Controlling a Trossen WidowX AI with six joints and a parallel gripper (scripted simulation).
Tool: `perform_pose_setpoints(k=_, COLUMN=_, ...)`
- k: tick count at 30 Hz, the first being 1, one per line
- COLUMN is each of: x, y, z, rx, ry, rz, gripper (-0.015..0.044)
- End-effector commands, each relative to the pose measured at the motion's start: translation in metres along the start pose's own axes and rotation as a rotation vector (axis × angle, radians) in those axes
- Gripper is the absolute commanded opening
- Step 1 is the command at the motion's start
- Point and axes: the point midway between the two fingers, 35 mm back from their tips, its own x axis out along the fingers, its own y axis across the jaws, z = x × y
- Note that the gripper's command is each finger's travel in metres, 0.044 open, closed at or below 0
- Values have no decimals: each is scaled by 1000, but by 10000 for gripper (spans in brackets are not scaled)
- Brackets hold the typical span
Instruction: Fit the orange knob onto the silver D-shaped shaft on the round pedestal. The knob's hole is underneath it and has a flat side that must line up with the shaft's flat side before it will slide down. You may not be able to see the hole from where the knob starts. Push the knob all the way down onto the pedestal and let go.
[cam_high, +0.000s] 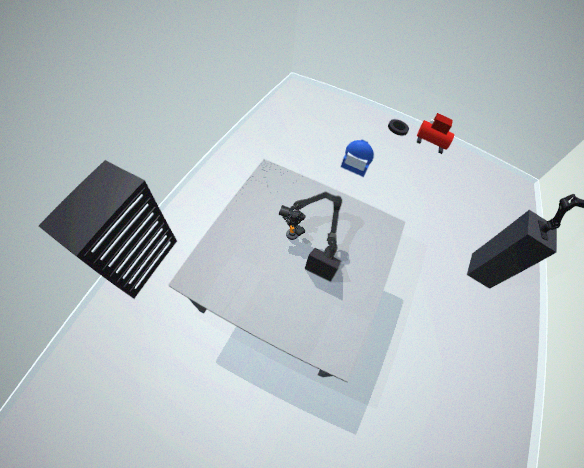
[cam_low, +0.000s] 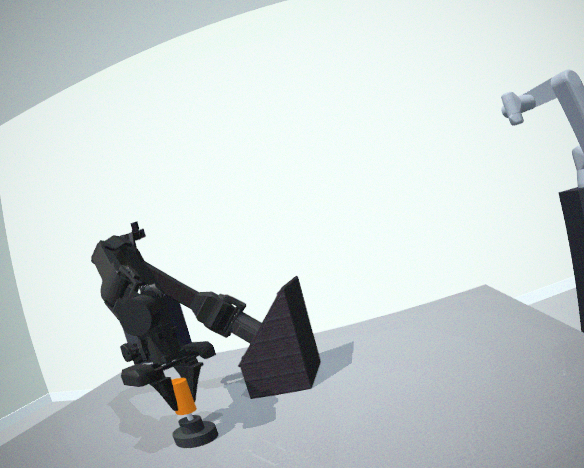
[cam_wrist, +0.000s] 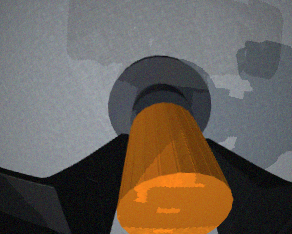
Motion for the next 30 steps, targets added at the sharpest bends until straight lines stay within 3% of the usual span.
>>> perform_pose_setpoints(k=1, x=1, y=-2, z=1, rx=2, ry=-2, rz=-2, gripper=0)
perform_pose_setpoints(k=8, x=-3, y=-2, z=0, rx=12, ry=-2, rz=-2, gripper=0)
perform_pose_setpoints(k=15, x=-3, y=0, z=0, rx=211, ry=-2, rz=-2, gripper=0)
perform_pose_setpoints(k=30, x=1, y=4, z=-1, rx=211, ry=-2, rz=-2, gripper=0)
